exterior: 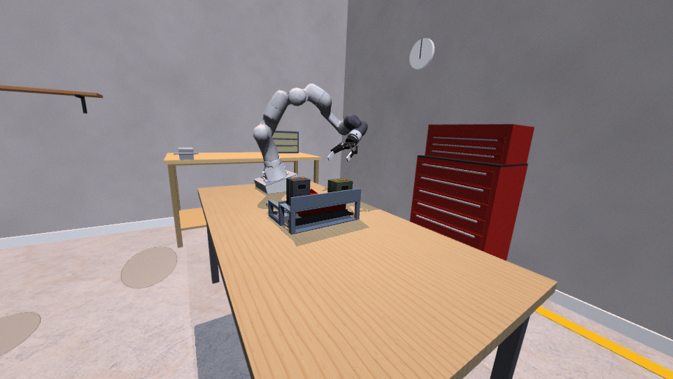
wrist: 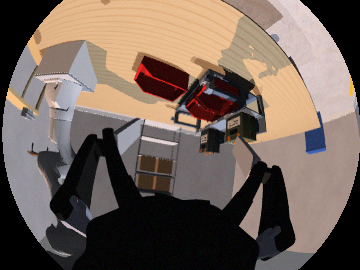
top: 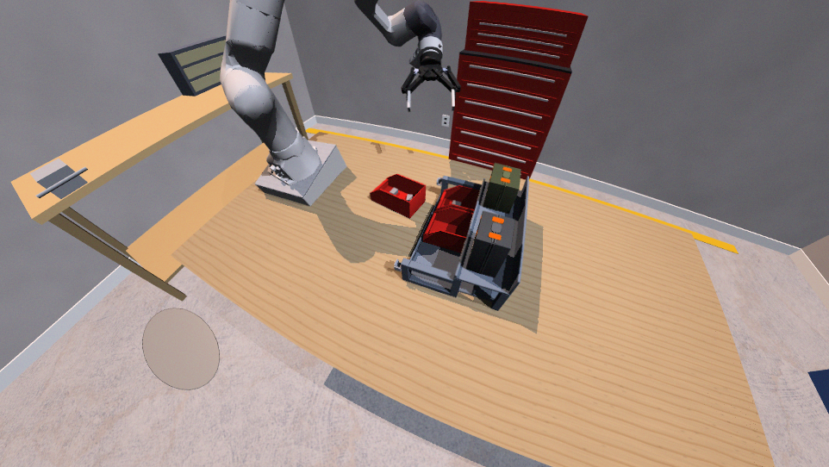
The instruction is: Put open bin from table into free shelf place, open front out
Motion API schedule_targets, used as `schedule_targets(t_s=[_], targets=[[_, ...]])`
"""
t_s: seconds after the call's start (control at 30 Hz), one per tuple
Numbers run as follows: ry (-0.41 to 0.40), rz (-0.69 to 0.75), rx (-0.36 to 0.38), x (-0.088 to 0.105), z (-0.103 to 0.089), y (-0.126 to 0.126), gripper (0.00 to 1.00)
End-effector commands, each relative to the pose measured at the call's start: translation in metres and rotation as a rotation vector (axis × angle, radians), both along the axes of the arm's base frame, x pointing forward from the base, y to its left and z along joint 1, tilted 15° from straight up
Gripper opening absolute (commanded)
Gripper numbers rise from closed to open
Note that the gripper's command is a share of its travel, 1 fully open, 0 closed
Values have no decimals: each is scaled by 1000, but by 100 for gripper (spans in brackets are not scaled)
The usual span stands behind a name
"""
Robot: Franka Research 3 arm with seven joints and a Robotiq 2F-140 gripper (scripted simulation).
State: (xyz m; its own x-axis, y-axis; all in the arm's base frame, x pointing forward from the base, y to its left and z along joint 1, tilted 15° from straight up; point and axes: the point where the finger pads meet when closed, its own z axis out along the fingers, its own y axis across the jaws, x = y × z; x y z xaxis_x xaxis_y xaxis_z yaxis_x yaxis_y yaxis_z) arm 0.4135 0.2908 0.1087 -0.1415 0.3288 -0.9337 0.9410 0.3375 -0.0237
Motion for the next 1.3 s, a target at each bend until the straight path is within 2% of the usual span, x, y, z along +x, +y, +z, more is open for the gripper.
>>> schedule_targets(t_s=[0.0, 0.07, 0.17, 0.27, 0.67, 0.73, 0.83, 1.27], targets=[[-121, -69, 115, 6, -7, -9, 100], [-151, -101, 150, 8, -8, -16, 100], [-158, -109, 158, 8, -8, -18, 100], [-216, -173, 222, 11, -10, -32, 100], [-355, -341, 367, 14, -15, -63, 100], [-355, -341, 367, 14, -15, -63, 100], [-409, -411, 420, 14, -17, -75, 100], [-548, -603, 546, 11, -22, -102, 100]])
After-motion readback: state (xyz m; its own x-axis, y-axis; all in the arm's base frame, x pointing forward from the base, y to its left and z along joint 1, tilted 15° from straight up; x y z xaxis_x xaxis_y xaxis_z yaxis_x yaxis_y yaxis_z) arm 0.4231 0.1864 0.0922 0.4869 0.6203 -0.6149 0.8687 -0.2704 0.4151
